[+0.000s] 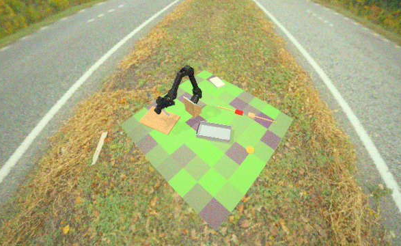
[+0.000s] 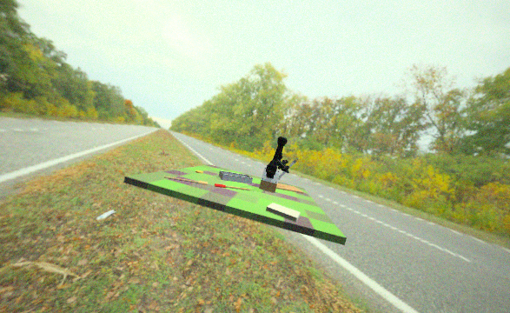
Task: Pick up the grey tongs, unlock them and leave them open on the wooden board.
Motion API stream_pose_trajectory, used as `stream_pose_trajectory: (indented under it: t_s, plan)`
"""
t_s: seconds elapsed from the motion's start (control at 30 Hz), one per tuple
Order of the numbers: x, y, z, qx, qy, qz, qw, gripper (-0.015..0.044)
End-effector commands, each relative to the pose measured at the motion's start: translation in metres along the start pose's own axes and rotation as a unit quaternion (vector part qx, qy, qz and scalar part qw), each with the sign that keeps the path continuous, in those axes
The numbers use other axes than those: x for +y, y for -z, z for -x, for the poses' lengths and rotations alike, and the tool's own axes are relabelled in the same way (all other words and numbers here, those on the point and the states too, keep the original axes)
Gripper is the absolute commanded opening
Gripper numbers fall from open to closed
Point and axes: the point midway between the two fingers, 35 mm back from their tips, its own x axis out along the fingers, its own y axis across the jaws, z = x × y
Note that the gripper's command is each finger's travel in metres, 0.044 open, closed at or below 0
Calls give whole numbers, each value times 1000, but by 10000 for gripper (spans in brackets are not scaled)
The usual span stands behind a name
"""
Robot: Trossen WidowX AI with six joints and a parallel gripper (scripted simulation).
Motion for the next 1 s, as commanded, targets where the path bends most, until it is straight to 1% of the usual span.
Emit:
stream_pose_trajectory:
  t_s: [0.0, 0.47, 0.97]
  plan:
    - [6, -4, -5, 27, -4, -6, 1000, -150]
    - [12, -3, -21, 156, -12, 1, 988, -150]
    - [6, -3, -27, 295, -13, -8, 955, -150]
